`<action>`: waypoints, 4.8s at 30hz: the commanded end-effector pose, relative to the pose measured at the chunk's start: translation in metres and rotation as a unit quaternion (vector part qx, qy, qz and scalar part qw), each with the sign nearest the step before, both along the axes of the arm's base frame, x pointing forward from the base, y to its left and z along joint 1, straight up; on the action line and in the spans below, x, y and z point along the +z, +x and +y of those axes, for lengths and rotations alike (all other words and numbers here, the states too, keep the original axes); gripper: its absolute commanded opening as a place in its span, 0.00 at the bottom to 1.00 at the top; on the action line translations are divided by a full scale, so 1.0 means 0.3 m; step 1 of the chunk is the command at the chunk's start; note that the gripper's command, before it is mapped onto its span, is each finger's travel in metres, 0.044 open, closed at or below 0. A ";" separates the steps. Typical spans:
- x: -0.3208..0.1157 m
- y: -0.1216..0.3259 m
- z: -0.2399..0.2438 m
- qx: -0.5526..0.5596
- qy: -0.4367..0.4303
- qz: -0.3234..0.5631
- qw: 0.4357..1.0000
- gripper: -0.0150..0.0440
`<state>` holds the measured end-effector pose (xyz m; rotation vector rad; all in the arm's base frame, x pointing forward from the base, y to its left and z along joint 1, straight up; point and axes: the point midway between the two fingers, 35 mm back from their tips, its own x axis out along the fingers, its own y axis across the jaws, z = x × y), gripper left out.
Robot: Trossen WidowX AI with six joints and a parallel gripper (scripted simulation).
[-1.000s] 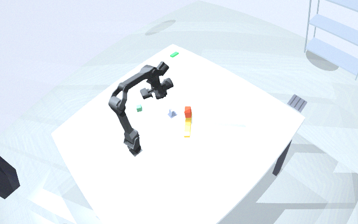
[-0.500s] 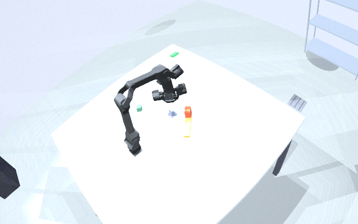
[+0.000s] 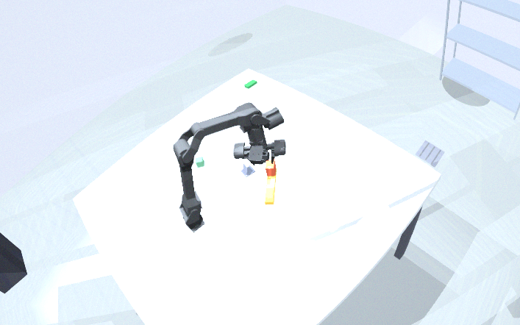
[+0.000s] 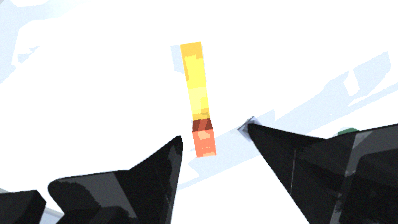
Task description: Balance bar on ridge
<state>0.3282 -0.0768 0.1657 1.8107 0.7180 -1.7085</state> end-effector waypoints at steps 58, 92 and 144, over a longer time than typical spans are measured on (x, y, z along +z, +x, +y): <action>-0.378 0.009 -0.063 -0.020 -0.010 0.007 1.000 0.65; -0.189 0.012 -0.066 -0.019 -0.011 0.008 1.000 0.25; -0.073 -0.001 0.041 0.653 -0.036 0.005 0.757 0.25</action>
